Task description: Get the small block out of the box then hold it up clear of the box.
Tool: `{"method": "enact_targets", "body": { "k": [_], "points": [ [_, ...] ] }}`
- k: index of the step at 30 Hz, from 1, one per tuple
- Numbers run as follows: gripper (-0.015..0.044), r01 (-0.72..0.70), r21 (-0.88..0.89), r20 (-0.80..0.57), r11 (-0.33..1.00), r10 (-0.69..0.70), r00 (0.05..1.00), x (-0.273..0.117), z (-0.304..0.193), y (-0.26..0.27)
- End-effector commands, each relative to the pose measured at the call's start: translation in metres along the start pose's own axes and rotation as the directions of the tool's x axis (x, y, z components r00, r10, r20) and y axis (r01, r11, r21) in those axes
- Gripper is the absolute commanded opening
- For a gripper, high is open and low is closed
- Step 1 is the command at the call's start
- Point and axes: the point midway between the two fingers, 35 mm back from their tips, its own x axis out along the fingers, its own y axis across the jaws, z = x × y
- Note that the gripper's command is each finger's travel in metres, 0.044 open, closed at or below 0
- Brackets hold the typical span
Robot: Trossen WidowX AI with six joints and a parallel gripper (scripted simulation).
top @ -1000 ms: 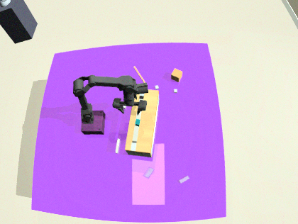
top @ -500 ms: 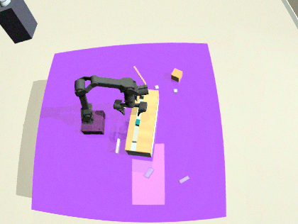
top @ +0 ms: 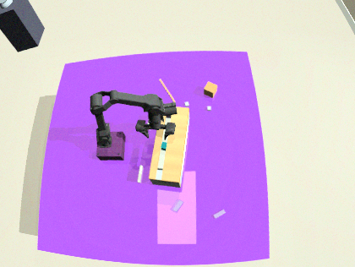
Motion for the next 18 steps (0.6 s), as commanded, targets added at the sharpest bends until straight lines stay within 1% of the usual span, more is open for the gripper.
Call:
{"method": "enact_targets", "body": {
  "k": [1,18],
  "points": [
    [0.0400,0.000,-0.003,-0.001,1.000,0.000,1.000,0.002,-0.006,0.000],
    [0.0400,0.000,-0.004,-0.005,1.000,0.000,1.000,0.016,-0.045,0.000]
  ]
}}
